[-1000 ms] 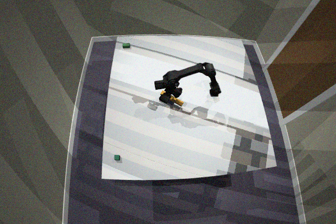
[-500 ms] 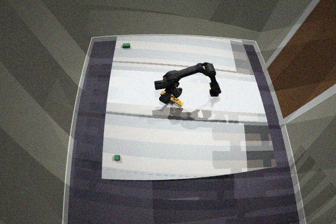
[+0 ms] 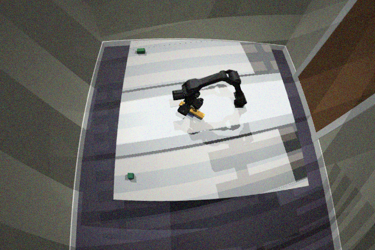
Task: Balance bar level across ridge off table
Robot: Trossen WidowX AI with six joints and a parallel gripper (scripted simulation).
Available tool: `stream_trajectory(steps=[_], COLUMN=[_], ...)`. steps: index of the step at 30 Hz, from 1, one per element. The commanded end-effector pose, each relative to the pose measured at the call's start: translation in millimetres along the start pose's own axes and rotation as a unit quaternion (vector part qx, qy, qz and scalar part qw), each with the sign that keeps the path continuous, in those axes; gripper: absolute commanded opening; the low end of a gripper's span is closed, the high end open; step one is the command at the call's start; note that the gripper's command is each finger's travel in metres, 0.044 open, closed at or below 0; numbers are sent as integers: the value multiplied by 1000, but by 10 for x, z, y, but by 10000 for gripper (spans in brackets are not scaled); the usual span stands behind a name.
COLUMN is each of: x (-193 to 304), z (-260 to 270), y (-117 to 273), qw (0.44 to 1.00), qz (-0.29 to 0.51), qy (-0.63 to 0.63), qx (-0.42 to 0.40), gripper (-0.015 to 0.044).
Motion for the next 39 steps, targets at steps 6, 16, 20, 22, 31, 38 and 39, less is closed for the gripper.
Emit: stream_trajectory(steps=[6,16,20,22,31,38,39], x=[0,-1,-1,-2,-2,-2,-2], z=[1,1,2,2,2,3,3], y=[-13,-21,-24,-27,-33,-40,-40], qw=[1000,1000,1000,1000,1000,1000,1000], qz=[0,0,0,0,0,0,0], qy=[2,2,2,2,2,2,2], qx=[-1,-1,-1,-1,-1,-1,-1], gripper=[0,0,0,0,0,0,0])
Point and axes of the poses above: the point midway between the two fingers, 35 mm back from their tips, its own y axis back along the fingers, its own z axis across the jaws, x = y × z, the point moved 2 cm from there along y, back along the fingers, and after that the axes turned 12 degrees about y, right-handed, at the moved point
